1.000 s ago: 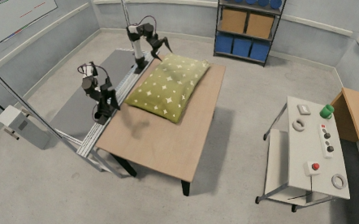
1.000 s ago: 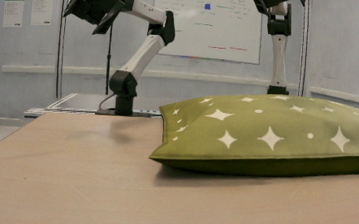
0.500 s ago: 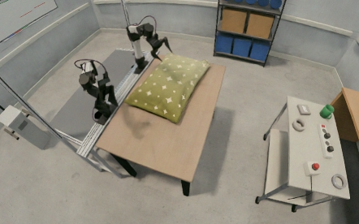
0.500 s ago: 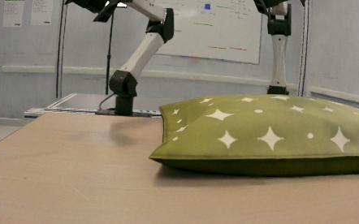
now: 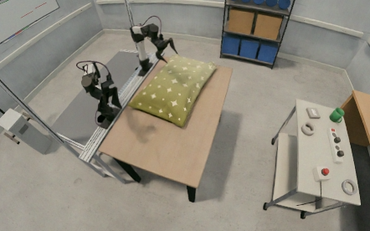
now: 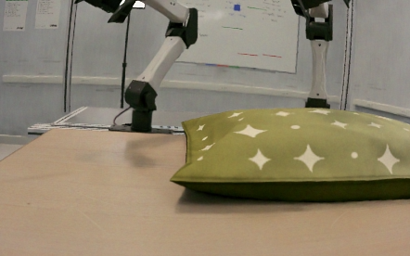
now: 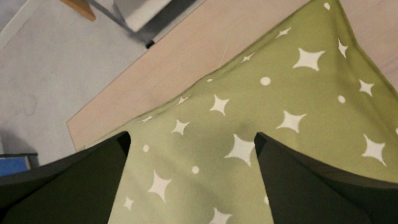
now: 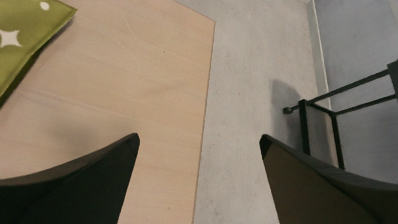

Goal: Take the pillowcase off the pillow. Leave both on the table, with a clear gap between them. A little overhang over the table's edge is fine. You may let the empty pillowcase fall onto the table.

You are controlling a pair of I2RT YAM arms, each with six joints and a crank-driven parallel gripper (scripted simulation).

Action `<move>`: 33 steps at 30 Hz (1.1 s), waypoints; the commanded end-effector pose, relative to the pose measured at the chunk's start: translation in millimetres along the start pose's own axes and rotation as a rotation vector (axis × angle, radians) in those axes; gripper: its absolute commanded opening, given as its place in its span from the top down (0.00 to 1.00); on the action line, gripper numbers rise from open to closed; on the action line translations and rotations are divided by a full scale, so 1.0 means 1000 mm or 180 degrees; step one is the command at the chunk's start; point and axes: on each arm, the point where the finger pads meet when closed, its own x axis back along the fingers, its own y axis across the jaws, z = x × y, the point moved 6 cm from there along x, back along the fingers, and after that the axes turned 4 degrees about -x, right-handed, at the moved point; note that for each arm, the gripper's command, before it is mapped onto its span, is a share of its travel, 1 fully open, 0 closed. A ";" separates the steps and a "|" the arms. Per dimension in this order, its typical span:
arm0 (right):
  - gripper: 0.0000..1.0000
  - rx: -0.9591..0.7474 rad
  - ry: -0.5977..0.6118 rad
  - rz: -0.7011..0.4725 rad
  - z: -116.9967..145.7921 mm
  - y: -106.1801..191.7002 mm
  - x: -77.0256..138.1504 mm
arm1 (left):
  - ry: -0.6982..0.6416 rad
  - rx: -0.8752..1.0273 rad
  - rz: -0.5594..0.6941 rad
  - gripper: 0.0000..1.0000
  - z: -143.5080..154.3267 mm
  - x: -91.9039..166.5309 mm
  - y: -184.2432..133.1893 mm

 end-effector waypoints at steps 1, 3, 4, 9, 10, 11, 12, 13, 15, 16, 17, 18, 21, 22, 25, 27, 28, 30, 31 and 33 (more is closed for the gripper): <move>0.00 -0.0088 -0.0021 0.0059 -0.001 0.001 -0.008 | -0.0210 0.0199 -0.0114 0.00 -0.002 0.011 0.015; 0.00 -0.0102 -0.0047 0.0079 -0.005 0.000 -0.010 | -0.0238 0.0242 -0.0134 0.00 -0.001 0.012 0.018; 0.00 -0.0102 -0.0047 0.0079 -0.005 0.000 -0.010 | -0.0238 0.0242 -0.0134 0.00 -0.001 0.012 0.018; 0.00 -0.0272 -0.0144 0.0132 -0.014 0.009 -0.026 | -0.0417 0.0503 -0.0282 0.00 0.012 0.021 0.036; 0.00 -0.0320 -0.0175 0.0149 -0.017 0.011 -0.029 | -0.0467 0.0569 -0.0324 0.00 0.016 0.023 0.041; 0.00 -0.0370 -0.0210 0.0175 -0.021 0.013 -0.033 | -0.0527 0.0639 -0.0369 0.00 0.019 0.025 0.046; 0.00 -0.0416 -0.0252 0.0189 -0.025 0.016 -0.037 | -0.0572 0.0698 -0.0403 0.00 0.024 0.027 0.050; 0.00 -0.0463 -0.0285 0.0198 -0.028 0.018 -0.040 | -0.0612 0.0753 -0.0442 0.00 0.028 0.029 0.054; 0.00 -0.0552 -0.0359 0.0210 -0.035 0.024 -0.047 | -0.0705 0.0863 -0.0535 0.00 0.037 0.035 0.063; 0.00 -0.0608 -0.0379 0.0210 -0.037 0.028 -0.052 | -0.0747 0.0914 -0.0584 0.00 0.041 0.038 0.068; 0.00 -0.0661 -0.0406 0.0220 -0.039 0.031 -0.056 | -0.0800 0.0967 -0.0635 0.00 0.046 0.040 0.072; 0.00 -0.0711 -0.0446 0.0222 -0.042 0.034 -0.059 | -0.0845 0.1015 -0.0685 0.00 0.050 0.044 0.076; 0.00 -0.0767 -0.0477 0.0227 -0.045 0.037 -0.062 | -0.0889 0.1062 -0.0736 0.00 0.055 0.046 0.080; 0.00 -0.0816 -0.0534 0.0243 -0.050 0.040 -0.063 | -0.0930 0.1107 -0.0788 0.00 0.060 0.048 0.084; 0.00 -0.0882 -0.0553 0.0202 -0.053 0.049 -0.072 | -0.0951 0.1163 -0.0849 0.00 0.072 0.049 0.089; 0.00 -0.0920 -0.0568 0.0151 -0.055 0.055 -0.077 | -0.0983 0.1209 -0.0954 0.00 0.079 0.058 0.095; 0.00 -0.0980 -0.0603 0.0168 -0.058 0.057 -0.080 | -0.1067 0.1248 -0.1023 0.00 0.080 0.063 0.100; 0.00 -0.1119 -0.0669 0.0216 -0.064 0.062 -0.086 | -0.1186 0.1319 -0.1123 0.00 0.087 0.068 0.106; 0.00 -0.1196 -0.0723 0.0243 -0.068 0.065 -0.089 | -0.1257 0.1359 -0.1184 0.00 0.091 0.071 0.110; 0.00 -0.1364 -0.0806 0.0291 -0.075 0.071 -0.095 | -0.1392 0.1424 -0.1294 0.00 0.099 0.077 0.117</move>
